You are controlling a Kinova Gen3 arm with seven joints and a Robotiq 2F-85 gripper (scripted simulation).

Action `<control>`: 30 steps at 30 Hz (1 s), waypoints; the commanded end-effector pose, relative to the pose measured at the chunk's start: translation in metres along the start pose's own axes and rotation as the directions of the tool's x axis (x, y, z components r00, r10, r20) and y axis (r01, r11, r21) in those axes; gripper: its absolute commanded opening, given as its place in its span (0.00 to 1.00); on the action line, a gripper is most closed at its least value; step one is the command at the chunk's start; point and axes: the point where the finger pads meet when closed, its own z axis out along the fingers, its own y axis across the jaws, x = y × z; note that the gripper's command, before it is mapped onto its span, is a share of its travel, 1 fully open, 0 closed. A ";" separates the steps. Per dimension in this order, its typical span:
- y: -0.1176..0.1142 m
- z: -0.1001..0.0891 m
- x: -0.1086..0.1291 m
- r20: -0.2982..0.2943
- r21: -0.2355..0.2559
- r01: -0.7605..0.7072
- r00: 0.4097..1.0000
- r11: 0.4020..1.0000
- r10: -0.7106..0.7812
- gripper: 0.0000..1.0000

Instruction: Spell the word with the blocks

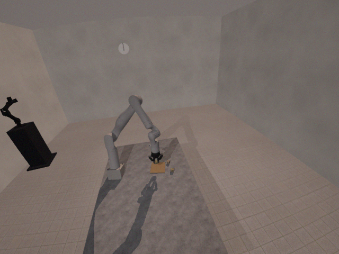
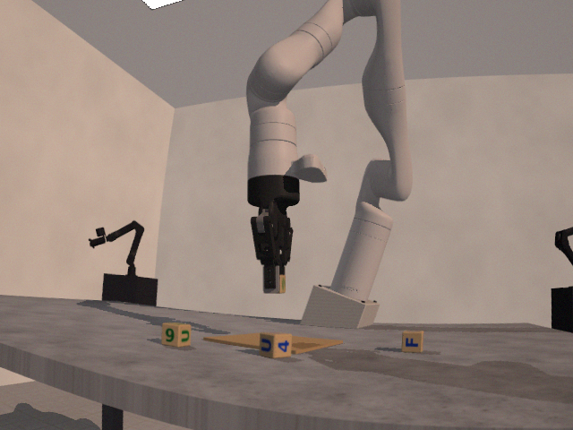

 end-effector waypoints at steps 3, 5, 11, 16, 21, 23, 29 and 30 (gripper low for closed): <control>0.001 0.004 0.003 0.007 0.006 -0.168 0.986 0.986 0.168 0.21; 0.002 0.005 0.002 0.008 0.002 -0.251 0.968 0.968 0.251 0.21; 0.004 0.006 0.002 0.010 -0.006 -0.405 0.914 0.914 0.405 0.21; 0.006 0.007 0.000 0.009 -0.019 -0.568 0.823 0.823 0.568 0.21; 0.009 0.007 -0.001 0.005 -0.031 -0.695 0.719 0.719 0.695 0.21; 0.010 0.007 -0.001 0.002 -0.036 -0.736 0.677 0.676 0.736 0.21; 0.012 0.007 -0.002 -0.004 -0.045 -0.802 0.596 0.595 0.803 0.21; 0.013 0.007 -0.002 -0.006 -0.046 -0.816 0.577 0.576 0.817 0.21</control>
